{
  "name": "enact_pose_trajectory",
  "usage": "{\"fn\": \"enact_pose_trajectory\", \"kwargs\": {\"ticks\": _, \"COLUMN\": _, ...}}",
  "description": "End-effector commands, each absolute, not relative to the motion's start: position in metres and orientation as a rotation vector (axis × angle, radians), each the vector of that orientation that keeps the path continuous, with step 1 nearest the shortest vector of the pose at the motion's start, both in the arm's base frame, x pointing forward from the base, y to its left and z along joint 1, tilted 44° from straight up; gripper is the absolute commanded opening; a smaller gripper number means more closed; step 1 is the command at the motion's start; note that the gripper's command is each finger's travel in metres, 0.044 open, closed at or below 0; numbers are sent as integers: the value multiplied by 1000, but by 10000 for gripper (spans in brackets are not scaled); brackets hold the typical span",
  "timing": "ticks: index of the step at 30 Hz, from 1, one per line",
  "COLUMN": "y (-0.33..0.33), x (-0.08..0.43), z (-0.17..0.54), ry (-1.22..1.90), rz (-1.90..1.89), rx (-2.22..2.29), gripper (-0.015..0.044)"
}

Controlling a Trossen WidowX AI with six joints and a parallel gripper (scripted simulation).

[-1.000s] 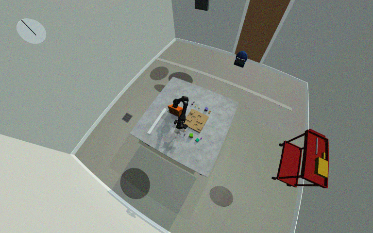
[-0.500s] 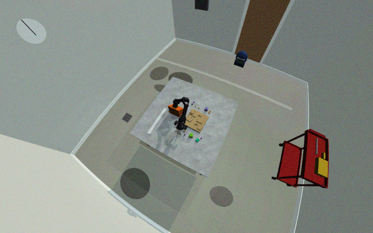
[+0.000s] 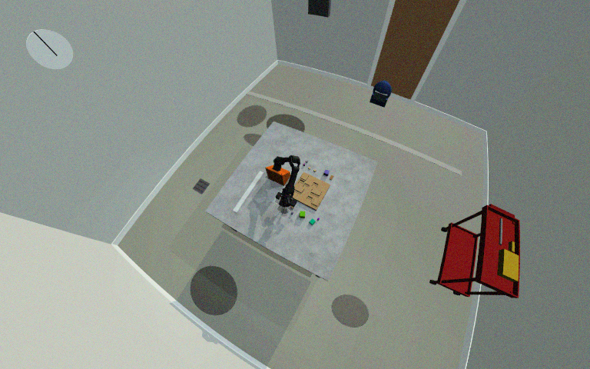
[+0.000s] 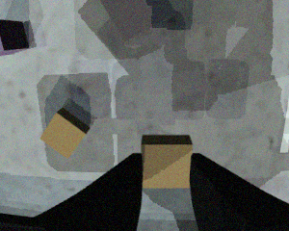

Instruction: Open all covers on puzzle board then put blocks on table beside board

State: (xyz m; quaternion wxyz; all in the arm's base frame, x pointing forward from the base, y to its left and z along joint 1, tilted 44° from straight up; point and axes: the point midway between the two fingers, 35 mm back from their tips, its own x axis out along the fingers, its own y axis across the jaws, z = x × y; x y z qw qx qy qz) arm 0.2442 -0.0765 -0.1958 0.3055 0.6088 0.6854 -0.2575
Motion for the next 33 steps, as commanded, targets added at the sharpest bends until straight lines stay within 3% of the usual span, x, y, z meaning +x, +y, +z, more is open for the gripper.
{"fn": "enact_pose_trajectory", "kwargs": {"ticks": 1, "y": -71, "x": 243, "z": -200, "ry": 1817, "rz": -682, "rx": 1622, "gripper": 80}}
{"fn": "enact_pose_trajectory", "kwargs": {"ticks": 22, "y": -48, "x": 237, "z": -220, "ry": 1820, "rz": -679, "rx": 1624, "gripper": 80}}
{"fn": "enact_pose_trajectory", "kwargs": {"ticks": 33, "y": -51, "x": 238, "z": -219, "ry": 1819, "rz": -678, "rx": 1614, "gripper": 369}}
